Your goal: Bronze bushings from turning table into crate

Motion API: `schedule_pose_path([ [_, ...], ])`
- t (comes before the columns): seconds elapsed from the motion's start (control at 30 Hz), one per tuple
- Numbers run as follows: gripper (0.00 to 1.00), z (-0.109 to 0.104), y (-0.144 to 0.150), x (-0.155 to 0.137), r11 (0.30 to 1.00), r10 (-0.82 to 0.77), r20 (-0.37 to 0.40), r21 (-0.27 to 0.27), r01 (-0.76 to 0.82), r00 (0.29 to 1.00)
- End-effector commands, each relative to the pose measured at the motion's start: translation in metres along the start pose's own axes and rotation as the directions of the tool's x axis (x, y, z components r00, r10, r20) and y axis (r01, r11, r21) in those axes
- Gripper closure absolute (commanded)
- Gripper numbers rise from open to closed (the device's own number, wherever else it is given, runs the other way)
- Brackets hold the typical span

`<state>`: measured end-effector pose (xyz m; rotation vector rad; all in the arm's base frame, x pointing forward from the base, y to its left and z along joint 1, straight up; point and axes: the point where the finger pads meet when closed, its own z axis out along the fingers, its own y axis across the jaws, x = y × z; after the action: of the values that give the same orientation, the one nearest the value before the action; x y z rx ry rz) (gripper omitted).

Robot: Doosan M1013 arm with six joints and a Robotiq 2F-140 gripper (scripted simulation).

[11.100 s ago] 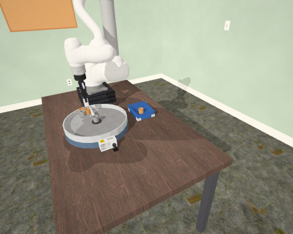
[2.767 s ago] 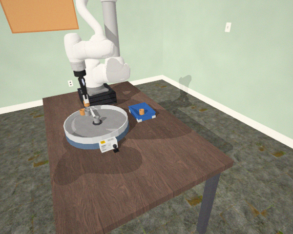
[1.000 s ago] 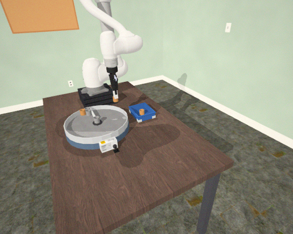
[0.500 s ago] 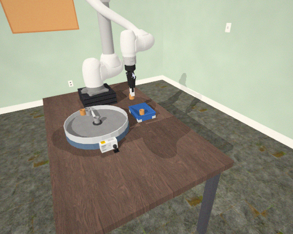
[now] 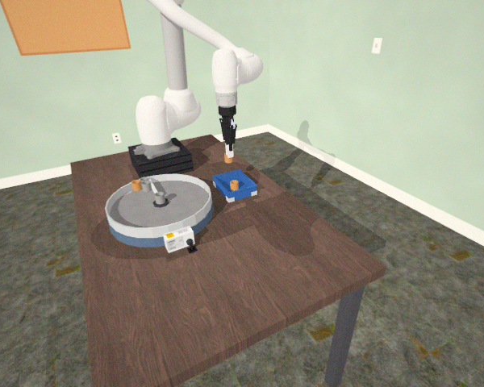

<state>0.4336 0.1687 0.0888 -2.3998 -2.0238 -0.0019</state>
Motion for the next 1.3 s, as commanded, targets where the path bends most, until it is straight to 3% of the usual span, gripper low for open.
schedule_pose_path([
  [0.0, 1.00, 0.0000, 0.0000, 0.0004, 1.000, 0.000, 0.000, 0.000, 0.000, 1.000],
  [1.27, 1.00, 0.0033, 0.0000, 0.0004, 1.000, 0.000, 0.000, 0.000, 0.000, 1.000],
])
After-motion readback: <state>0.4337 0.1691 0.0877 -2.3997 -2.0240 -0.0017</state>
